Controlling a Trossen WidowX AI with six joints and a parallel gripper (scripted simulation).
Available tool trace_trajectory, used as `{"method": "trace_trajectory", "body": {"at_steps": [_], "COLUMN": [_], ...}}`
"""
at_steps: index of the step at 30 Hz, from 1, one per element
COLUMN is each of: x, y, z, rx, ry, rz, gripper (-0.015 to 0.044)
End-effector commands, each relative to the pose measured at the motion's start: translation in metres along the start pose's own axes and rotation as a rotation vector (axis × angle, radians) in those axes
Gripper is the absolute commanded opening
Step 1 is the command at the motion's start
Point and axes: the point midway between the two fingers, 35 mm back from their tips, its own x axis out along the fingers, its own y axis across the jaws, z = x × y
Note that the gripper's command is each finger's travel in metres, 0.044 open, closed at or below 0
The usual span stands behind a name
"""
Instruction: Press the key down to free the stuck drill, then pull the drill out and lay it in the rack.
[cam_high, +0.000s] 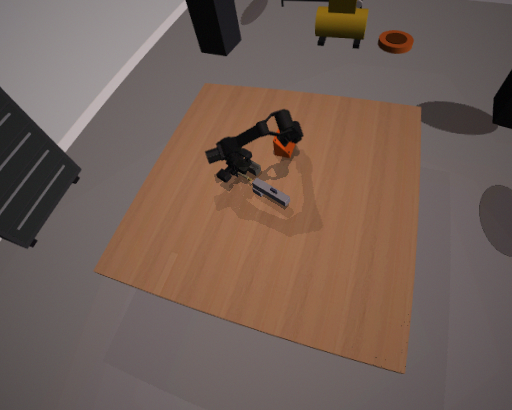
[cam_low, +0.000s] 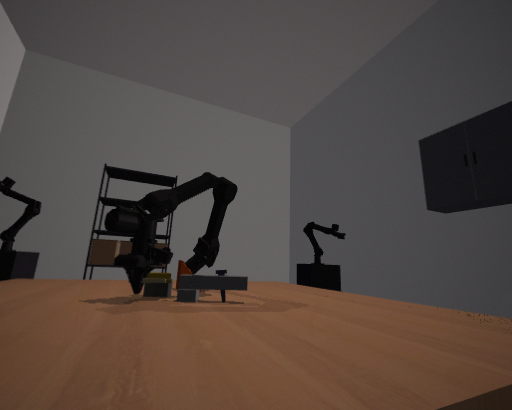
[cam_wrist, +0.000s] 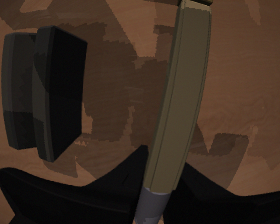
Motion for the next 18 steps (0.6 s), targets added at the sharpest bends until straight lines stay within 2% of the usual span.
{"method": "trace_trajectory", "body": {"at_steps": [1, 18], "x": [-0.0022, -0.0065], "y": [-0.0017, 0.0006], "z": [-0.006, -0.0056], "rx": [-0.003, -0.003], "ry": [0.005, 0.005], "rz": [-0.004, -0.004], "gripper": [0.0, 0.0]}}
